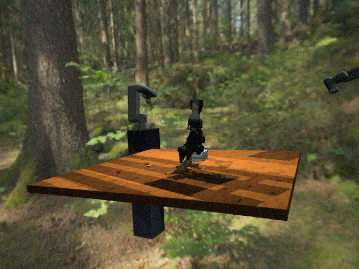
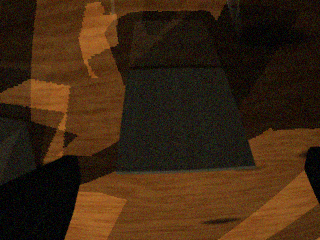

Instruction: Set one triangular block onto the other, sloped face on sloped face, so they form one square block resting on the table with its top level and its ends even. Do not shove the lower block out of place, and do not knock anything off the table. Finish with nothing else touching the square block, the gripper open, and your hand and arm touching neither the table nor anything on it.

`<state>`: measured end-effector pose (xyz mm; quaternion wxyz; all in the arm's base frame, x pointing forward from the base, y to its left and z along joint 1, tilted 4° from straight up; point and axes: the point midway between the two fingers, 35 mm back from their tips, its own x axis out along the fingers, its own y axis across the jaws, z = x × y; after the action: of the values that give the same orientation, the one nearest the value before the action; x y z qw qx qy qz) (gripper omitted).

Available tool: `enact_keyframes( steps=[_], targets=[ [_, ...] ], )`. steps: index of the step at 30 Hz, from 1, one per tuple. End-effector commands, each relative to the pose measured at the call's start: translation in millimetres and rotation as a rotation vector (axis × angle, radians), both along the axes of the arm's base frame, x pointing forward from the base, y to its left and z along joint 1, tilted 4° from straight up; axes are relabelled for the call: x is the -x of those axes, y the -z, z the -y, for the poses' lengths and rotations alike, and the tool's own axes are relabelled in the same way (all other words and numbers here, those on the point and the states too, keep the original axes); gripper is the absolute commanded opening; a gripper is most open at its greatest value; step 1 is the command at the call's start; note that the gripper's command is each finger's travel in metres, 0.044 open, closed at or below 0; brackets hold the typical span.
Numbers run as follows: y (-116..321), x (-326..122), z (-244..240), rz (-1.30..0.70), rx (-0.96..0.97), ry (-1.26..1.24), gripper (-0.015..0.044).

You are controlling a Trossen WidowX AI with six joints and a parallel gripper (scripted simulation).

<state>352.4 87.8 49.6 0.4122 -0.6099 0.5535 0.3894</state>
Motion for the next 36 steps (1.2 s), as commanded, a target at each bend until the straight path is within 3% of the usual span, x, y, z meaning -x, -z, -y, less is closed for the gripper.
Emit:
enact_keyframes(
  steps=[1,26,36],
  targets=[
    [8,1,2,-0.009,0.004,-0.003,0.0440],
    [45,2,14,-0.009,0.005,-0.003,0.0440],
    [45,2,14,-0.009,0.005,-0.003,0.0197]
  ],
)
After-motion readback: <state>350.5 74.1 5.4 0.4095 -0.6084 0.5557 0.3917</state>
